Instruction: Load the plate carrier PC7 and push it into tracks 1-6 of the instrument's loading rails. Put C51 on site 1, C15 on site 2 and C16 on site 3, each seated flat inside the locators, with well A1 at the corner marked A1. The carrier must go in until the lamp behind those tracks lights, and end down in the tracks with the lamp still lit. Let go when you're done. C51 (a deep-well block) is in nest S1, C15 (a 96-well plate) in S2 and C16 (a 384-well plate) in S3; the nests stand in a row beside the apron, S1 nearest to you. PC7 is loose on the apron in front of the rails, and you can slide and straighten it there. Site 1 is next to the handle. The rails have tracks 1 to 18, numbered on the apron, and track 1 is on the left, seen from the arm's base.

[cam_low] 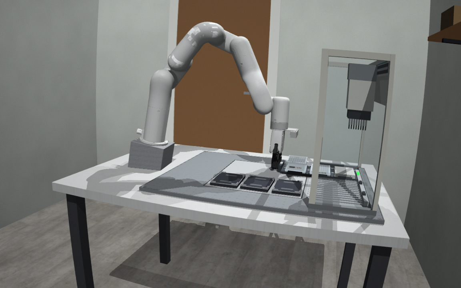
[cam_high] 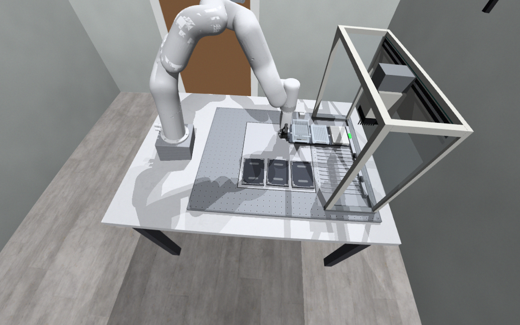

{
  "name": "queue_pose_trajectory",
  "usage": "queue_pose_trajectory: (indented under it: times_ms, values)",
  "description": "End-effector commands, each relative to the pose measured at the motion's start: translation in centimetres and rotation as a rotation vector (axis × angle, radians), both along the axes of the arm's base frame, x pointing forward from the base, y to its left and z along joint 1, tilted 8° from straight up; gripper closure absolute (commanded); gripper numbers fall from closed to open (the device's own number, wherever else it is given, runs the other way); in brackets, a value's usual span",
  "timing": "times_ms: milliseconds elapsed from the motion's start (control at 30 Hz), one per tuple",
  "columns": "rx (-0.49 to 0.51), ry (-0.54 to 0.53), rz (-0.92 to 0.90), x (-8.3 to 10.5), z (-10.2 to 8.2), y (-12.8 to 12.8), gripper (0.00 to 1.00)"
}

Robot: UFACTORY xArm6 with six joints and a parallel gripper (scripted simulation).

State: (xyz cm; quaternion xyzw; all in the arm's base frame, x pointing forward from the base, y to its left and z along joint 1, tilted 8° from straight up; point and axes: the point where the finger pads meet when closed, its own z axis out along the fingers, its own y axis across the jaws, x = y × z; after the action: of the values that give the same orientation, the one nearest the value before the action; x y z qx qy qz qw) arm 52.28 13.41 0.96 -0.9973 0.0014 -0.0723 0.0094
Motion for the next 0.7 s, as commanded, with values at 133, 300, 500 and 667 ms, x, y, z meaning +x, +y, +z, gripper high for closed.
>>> queue_pose_trajectory:
  times_ms: [133,300,500,667]
  values:
    - [0.001,-0.004,0.0,0.12,0.17,0.05,0.18]
    - [0.001,-0.004,0.0,0.12,0.17,0.05,0.18]
    - [0.001,-0.004,0.0,0.12,0.17,0.05,0.18]
    - [0.001,-0.004,0.0,-0.14,0.13,0.06,0.18]
